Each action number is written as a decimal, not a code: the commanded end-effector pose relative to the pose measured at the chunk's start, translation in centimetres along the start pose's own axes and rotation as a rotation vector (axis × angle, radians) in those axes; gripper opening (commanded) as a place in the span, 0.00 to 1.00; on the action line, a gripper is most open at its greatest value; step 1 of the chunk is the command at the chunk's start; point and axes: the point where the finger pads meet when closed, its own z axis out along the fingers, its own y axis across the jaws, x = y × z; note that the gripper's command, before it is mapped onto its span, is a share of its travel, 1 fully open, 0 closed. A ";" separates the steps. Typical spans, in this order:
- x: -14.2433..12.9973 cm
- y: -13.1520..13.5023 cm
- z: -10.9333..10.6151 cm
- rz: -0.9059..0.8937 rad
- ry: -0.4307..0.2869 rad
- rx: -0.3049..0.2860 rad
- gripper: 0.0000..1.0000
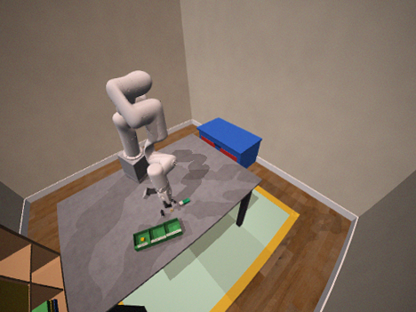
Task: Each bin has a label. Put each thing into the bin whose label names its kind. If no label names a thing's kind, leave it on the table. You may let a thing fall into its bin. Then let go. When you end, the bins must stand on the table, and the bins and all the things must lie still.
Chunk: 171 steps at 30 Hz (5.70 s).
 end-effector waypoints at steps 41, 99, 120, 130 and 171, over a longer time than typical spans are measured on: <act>0.2 -0.5 -0.2 0.005 0.003 0.006 0.30; 0.2 -0.5 6.6 0.005 0.003 0.006 0.00; 0.2 -0.5 6.6 0.005 0.003 0.006 0.00; 0.2 -0.5 6.3 0.005 0.003 0.007 0.00; 0.2 -0.4 0.0 0.005 0.003 0.007 0.00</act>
